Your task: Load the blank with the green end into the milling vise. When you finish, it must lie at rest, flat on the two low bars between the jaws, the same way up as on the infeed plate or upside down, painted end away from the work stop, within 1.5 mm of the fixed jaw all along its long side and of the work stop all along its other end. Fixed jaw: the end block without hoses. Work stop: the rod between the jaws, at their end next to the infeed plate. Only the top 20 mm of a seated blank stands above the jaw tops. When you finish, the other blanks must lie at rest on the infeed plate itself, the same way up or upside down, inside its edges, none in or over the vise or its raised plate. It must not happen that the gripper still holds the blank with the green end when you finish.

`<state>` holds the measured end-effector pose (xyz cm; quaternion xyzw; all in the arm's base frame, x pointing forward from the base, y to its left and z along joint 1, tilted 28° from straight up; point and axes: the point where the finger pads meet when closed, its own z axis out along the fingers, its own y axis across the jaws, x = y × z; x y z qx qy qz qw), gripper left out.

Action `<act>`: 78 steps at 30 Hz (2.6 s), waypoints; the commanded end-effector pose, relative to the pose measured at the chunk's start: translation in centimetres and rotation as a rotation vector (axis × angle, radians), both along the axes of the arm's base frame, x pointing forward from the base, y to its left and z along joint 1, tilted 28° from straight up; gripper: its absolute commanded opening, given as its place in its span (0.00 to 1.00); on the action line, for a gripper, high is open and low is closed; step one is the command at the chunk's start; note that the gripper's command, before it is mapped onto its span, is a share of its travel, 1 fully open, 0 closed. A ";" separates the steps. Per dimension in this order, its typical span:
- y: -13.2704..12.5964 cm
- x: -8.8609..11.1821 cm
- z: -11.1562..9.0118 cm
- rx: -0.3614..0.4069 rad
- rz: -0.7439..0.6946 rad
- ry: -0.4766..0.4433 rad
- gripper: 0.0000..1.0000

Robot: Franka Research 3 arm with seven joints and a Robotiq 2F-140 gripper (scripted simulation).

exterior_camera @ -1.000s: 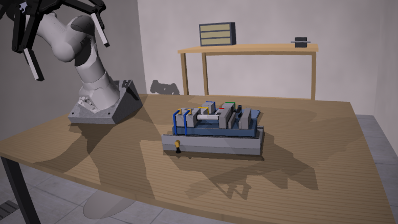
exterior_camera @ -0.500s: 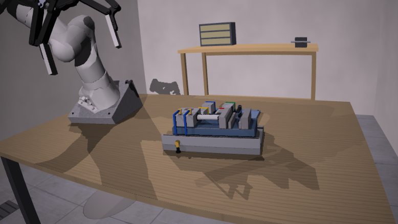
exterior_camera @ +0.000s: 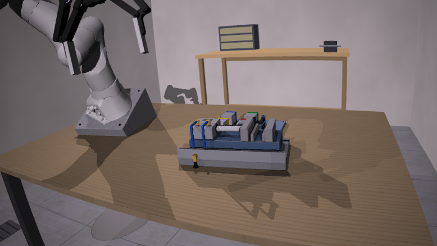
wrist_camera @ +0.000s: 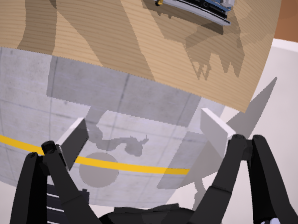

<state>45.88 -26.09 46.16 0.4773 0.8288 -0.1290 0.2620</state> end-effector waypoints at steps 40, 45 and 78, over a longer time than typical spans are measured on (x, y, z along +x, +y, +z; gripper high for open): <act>11.0 0.2 -5.7 0.112 -0.387 0.017 1.00; 11.0 0.2 -5.7 0.112 -0.387 0.017 1.00; 18.1 0.1 -9.3 0.117 -0.376 0.027 1.00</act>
